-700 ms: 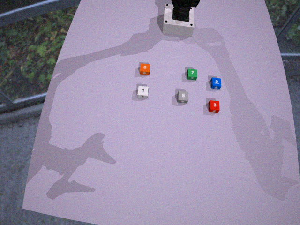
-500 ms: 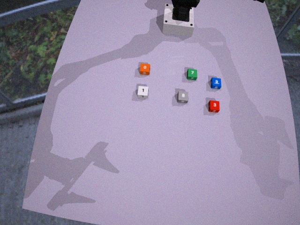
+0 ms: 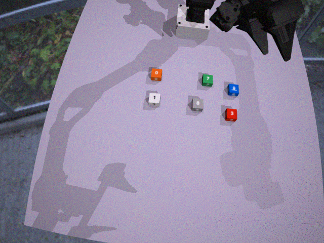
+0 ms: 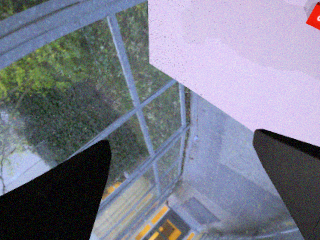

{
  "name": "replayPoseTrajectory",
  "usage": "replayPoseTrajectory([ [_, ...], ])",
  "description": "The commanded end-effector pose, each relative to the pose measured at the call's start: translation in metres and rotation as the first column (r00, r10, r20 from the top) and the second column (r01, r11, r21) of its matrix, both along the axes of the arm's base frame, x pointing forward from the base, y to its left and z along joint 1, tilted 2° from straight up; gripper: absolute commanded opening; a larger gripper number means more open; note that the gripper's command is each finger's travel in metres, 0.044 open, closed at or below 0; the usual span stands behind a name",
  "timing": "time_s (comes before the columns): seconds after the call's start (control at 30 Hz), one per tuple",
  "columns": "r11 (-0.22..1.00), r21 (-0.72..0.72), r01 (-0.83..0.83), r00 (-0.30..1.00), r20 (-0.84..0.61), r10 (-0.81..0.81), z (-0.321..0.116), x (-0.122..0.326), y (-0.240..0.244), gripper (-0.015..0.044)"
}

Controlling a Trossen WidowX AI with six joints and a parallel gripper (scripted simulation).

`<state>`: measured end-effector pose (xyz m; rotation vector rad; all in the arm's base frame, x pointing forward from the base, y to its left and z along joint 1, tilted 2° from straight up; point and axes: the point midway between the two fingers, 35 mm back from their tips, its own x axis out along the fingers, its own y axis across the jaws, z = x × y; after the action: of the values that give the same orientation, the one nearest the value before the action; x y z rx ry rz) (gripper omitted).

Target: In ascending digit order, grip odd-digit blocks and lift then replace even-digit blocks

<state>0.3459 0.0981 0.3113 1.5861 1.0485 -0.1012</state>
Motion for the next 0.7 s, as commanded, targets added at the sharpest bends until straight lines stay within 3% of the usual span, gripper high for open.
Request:
replayPoseTrajectory([
  [0.0, 0.942, -0.323, -0.091, 0.995, -0.002, 0.095, -0.058, 0.003, -0.051, 0.04],
  [0.33, 0.707, -0.627, -0.326, 0.94, -0.138, 0.311, -0.119, -0.017, -0.113, 0.04],
  [0.67, 0.356, -0.693, -0.626, 0.745, -0.397, 0.537, -0.171, -0.059, -0.168, 0.04],
])
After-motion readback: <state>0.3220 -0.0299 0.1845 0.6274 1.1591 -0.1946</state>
